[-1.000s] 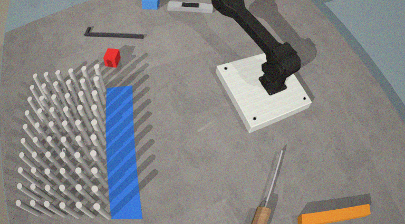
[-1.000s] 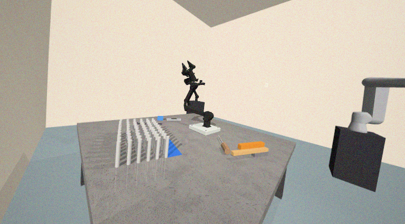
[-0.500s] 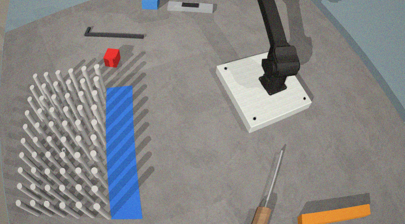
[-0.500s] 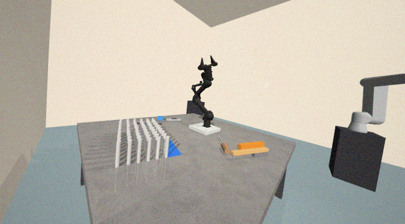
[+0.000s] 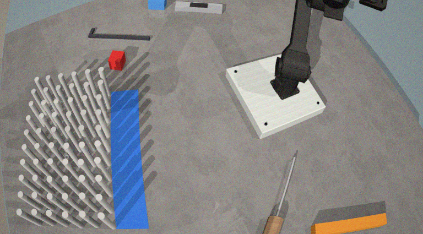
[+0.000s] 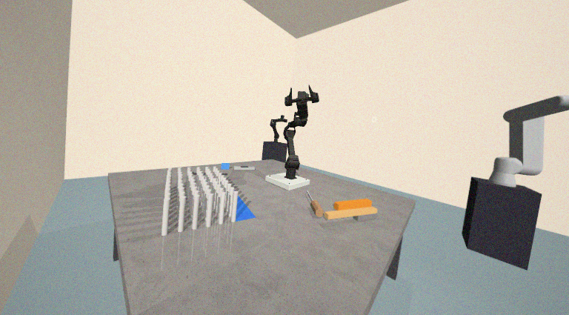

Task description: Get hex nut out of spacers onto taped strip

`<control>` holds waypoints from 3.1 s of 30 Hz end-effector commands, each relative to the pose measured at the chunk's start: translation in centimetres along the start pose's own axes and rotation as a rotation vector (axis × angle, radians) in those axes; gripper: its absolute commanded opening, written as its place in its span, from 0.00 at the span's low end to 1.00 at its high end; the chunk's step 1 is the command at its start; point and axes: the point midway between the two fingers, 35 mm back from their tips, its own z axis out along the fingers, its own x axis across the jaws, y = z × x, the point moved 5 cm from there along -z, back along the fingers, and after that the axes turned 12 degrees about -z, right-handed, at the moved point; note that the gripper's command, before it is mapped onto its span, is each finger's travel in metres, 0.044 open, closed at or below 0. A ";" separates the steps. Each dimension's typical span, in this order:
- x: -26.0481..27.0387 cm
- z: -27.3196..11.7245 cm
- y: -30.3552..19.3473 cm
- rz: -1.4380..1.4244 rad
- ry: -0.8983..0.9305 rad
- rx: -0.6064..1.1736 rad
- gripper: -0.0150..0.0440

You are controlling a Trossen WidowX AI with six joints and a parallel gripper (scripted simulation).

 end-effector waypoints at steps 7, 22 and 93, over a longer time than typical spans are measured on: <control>-3.1 1.0 -14.7 -0.286 -0.076 0.367 1.00; -15.4 -5.6 -30.2 -0.564 -0.284 0.884 1.00; 4.0 -7.9 -42.8 -0.320 0.375 1.868 1.00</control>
